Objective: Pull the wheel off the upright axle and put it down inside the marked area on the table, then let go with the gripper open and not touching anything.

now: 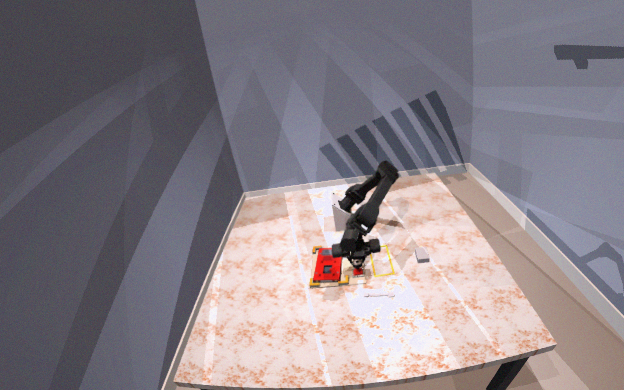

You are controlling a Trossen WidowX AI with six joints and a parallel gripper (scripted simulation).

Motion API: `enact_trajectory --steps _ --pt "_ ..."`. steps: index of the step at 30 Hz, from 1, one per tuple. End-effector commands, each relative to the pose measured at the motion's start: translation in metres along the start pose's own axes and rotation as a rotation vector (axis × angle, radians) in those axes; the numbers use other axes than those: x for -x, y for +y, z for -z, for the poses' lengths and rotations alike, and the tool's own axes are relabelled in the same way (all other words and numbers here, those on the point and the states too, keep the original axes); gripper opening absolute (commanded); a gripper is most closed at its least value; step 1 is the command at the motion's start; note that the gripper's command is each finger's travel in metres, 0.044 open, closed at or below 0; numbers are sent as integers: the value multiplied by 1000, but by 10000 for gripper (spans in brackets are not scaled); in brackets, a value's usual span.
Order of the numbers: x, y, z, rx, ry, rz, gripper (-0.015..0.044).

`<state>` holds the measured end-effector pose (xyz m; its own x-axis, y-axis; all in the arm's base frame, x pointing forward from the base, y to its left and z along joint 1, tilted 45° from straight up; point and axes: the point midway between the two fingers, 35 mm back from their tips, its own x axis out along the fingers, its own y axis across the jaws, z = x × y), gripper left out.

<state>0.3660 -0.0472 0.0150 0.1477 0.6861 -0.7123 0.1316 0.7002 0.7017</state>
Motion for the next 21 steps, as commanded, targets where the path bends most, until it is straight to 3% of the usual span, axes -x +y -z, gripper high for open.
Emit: enact_trajectory --steps 1,21 --pt "6 -1 -2 6 -11 3 0" --pt "12 -1 -2 4 -12 2 0"
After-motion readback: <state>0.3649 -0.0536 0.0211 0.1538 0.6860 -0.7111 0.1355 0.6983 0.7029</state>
